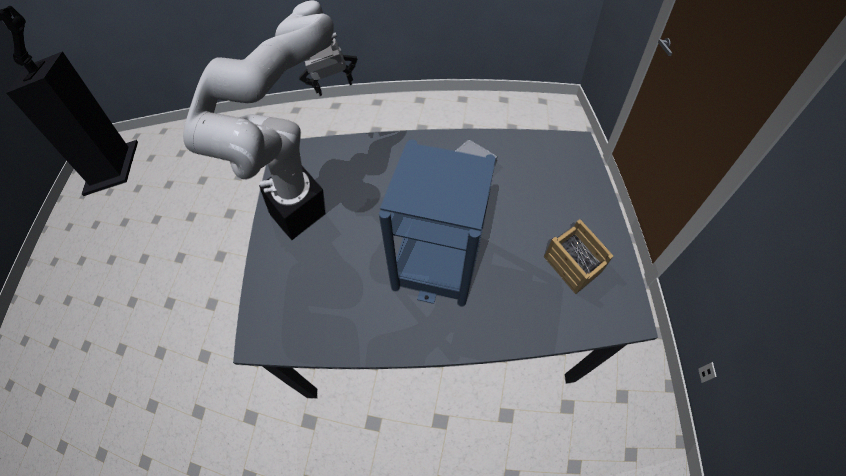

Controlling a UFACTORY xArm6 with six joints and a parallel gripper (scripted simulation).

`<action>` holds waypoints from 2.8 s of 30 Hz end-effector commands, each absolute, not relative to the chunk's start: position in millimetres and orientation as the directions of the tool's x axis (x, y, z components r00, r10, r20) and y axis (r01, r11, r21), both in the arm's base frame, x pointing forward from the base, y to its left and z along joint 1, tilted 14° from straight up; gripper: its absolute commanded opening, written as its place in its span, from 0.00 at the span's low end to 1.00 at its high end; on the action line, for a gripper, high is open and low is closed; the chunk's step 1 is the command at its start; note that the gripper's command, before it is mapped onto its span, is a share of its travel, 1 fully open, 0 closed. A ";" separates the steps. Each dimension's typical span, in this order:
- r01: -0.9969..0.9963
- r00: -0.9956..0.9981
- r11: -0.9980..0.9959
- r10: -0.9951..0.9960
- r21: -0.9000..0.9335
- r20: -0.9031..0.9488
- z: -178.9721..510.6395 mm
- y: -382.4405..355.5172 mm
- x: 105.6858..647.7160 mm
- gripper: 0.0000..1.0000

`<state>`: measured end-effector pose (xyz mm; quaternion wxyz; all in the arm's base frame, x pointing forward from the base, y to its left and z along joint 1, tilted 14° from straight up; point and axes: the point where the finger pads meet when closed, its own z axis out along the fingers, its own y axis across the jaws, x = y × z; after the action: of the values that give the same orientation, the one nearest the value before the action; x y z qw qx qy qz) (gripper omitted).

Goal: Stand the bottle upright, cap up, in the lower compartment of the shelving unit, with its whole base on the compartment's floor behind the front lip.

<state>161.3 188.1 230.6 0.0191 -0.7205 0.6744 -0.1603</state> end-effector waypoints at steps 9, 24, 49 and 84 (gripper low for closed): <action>-0.964 -0.187 0.148 -0.967 -0.220 0.171 215.5 173.5 269.2 1.00; -0.891 -0.435 0.406 -0.891 -0.202 0.128 178.7 84.9 387.6 1.00; -0.872 -0.473 0.446 -0.872 -0.201 0.121 170.8 63.2 403.8 0.63; -0.891 -0.444 0.423 -0.886 -0.163 0.130 170.4 62.7 403.8 0.63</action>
<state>402.7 62.3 168.9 -0.0130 -0.5260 0.8439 -0.1047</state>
